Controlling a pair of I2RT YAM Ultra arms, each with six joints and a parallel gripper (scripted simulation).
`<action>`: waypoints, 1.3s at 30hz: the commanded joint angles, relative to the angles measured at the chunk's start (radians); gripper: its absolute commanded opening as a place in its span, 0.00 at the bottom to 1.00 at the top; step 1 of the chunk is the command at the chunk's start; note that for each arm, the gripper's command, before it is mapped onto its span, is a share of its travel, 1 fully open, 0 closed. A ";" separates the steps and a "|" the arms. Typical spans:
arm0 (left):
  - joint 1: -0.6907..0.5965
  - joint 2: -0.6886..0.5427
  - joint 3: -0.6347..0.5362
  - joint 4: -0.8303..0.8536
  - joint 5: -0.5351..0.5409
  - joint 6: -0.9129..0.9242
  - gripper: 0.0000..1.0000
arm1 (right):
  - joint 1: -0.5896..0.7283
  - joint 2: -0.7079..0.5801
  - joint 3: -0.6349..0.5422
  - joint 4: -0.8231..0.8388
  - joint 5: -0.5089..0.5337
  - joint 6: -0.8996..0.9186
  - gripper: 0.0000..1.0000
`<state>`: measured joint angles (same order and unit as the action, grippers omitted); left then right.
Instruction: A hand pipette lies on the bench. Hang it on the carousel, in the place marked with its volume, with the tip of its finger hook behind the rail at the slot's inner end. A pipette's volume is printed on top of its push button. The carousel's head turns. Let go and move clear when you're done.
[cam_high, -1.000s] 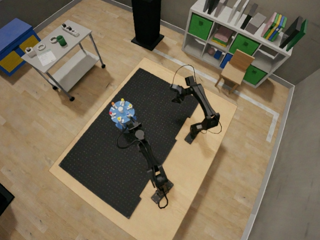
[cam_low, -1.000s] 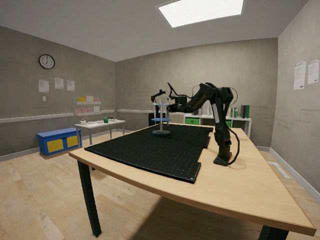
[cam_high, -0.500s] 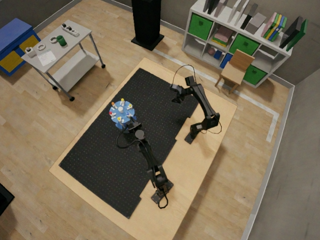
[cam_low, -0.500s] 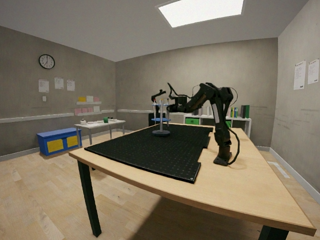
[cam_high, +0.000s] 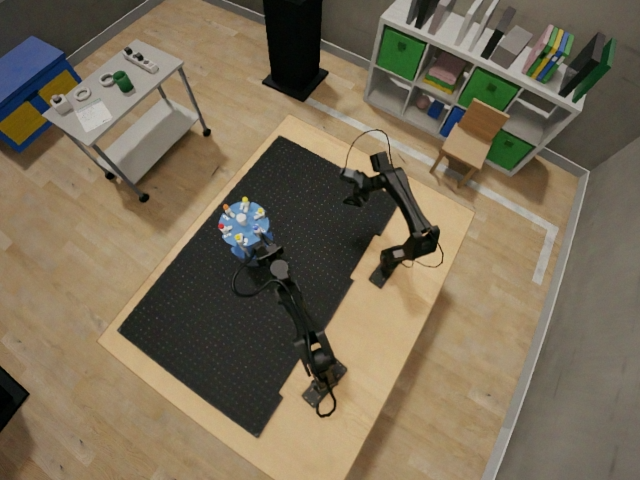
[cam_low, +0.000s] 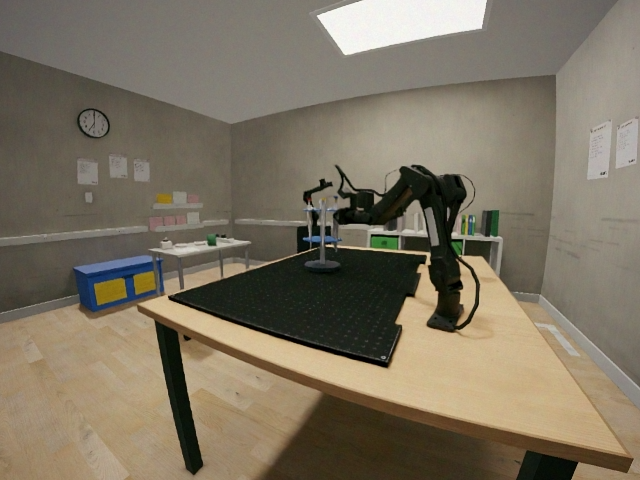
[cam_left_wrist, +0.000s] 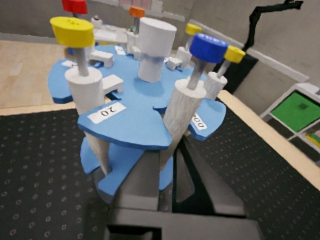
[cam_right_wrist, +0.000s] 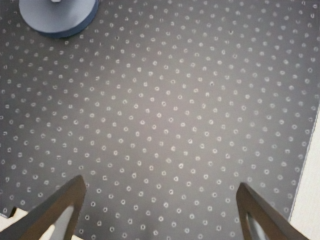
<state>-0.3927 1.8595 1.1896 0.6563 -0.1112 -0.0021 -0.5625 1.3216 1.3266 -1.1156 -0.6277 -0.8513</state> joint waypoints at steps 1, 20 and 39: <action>0.002 -0.019 0.033 0.011 -0.006 0.007 0.12 | -0.009 -0.004 0.015 0.013 -0.020 -0.005 1.00; 0.002 -0.019 0.033 0.011 -0.006 0.007 0.12 | -0.009 -0.004 0.015 0.013 -0.020 -0.005 1.00; -0.068 0.020 0.049 -0.007 -0.203 0.007 0.12 | -0.009 -0.004 0.015 0.013 -0.020 -0.005 1.00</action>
<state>-0.4160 1.8698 1.2011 0.6563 -0.1886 -0.0021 -0.5625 1.3216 1.3266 -1.1156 -0.6277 -0.8513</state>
